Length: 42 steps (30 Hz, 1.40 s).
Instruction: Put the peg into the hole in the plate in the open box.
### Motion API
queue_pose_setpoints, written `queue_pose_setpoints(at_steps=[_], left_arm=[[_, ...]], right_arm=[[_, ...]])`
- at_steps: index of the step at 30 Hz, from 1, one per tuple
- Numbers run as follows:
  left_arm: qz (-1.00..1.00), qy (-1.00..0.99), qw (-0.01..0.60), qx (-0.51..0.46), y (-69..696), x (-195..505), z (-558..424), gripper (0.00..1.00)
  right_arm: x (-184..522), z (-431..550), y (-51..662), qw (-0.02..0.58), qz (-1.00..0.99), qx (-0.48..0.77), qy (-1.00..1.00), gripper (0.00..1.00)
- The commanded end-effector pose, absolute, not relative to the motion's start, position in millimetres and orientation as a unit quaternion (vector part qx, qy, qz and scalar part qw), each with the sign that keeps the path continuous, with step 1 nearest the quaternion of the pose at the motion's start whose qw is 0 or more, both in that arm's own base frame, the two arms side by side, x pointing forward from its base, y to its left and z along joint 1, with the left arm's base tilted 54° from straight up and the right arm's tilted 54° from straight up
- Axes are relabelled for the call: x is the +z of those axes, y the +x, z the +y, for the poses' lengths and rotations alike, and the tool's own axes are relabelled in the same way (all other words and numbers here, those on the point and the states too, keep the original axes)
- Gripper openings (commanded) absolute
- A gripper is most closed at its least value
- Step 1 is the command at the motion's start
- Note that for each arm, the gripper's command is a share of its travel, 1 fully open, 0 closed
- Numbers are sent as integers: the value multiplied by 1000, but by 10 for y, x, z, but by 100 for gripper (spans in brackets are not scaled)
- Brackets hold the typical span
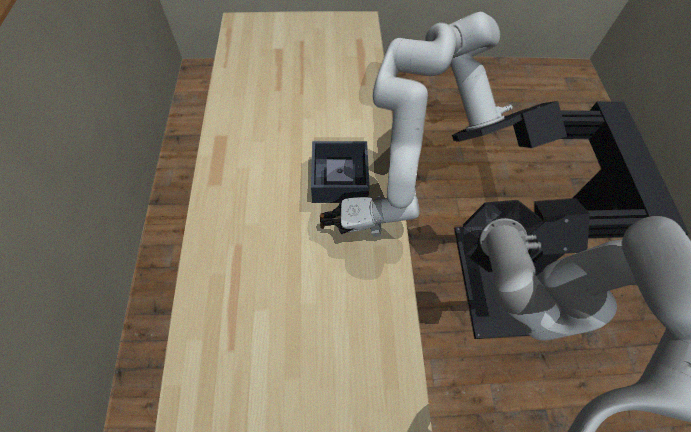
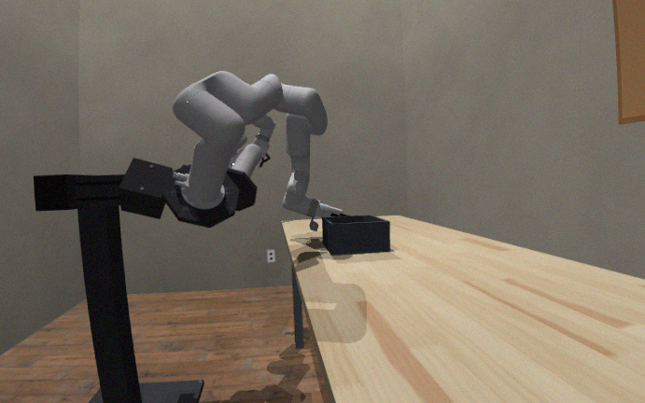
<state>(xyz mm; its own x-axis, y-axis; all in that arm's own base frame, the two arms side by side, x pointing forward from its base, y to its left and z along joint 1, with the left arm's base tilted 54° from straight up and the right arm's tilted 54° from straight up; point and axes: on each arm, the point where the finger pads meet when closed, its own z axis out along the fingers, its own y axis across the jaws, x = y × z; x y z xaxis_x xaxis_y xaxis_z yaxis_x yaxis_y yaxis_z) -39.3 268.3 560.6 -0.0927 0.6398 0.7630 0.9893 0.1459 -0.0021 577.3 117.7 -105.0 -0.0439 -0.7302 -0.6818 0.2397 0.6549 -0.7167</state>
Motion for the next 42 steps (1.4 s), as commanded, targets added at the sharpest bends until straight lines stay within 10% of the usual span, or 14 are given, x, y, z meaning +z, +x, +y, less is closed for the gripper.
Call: queue_pose_setpoints(at_steps=[1, 30, 31, 42], left_arm=[[-686, -592, 319, -276, -395, 5621, 2677, 100], [-686, -592, 319, -276, -395, 5621, 2677, 100], [-686, -592, 319, -276, -395, 5621, 2677, 100], [-686, -592, 319, -276, -395, 5621, 2677, 100]], right_arm=[[-1055, 1194, 5783, 664, 623, -364, -196, 0], [-1088, 1152, 5799, 664, 623, -364, -196, 0], [-1088, 1152, 5799, 664, 623, -364, -196, 44], [-1088, 1152, 5799, 664, 623, -364, -196, 44]])
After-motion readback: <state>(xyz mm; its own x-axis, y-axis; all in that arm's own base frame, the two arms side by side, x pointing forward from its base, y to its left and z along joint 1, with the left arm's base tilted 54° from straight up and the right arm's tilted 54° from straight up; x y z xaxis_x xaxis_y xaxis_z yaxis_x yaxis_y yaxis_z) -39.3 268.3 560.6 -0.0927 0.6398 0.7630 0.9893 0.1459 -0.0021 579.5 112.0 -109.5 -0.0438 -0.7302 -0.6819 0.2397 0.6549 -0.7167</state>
